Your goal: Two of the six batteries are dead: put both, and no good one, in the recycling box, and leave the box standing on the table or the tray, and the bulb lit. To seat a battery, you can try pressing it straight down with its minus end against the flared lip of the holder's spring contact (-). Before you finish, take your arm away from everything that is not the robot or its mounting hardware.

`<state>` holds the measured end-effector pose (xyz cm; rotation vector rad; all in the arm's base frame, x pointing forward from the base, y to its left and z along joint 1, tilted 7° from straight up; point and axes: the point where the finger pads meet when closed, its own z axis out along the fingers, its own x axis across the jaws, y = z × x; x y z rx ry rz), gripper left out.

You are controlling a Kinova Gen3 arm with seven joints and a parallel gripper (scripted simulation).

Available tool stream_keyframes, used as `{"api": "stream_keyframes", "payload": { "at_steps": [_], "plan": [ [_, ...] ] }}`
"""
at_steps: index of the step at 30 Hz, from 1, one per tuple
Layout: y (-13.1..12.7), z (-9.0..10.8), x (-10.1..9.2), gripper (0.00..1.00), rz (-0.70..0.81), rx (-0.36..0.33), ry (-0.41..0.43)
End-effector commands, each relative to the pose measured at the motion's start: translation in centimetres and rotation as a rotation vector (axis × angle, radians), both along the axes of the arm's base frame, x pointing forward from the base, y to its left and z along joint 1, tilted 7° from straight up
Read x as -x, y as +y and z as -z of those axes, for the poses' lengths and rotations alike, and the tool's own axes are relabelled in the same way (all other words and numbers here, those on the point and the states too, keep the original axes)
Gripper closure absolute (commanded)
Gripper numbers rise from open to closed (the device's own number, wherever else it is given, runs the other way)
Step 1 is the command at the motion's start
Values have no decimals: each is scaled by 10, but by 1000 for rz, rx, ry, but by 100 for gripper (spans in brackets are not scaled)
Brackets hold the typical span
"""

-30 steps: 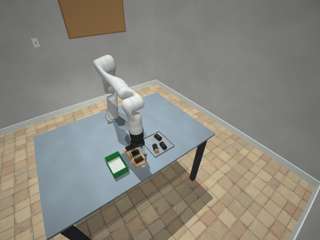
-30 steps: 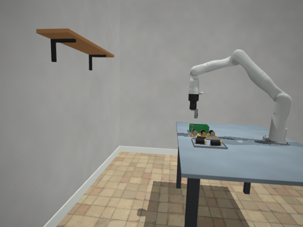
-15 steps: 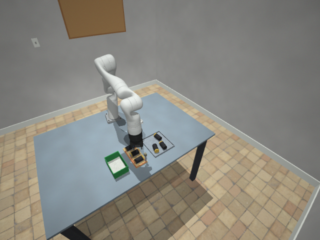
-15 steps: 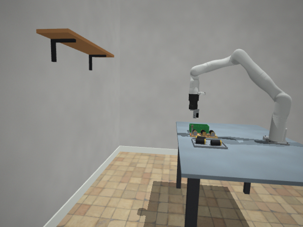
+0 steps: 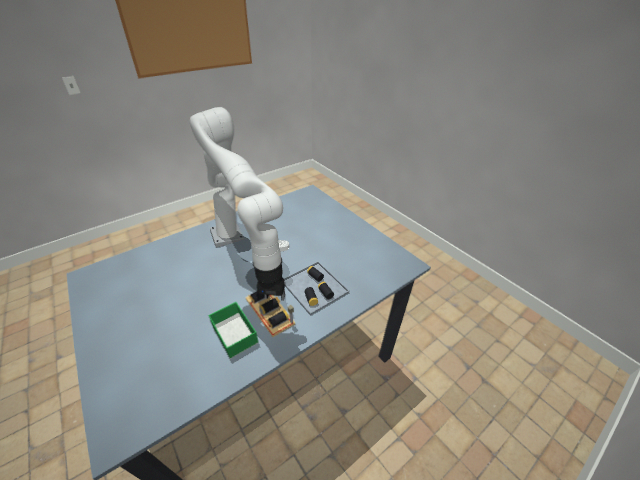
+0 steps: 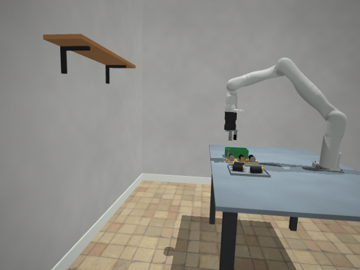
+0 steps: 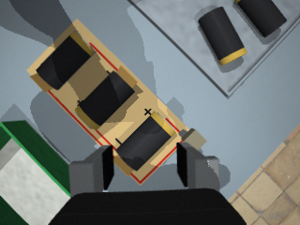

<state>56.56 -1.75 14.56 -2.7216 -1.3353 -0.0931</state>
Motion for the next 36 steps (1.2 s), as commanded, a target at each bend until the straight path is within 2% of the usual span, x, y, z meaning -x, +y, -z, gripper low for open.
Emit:
{"api": "stream_keyframes", "payload": {
  "at_steps": [1,36],
  "plan": [
    [0,-2,0,10,36,2,1],
    [0,-2,0,10,507,-2,59]
  ]
}}
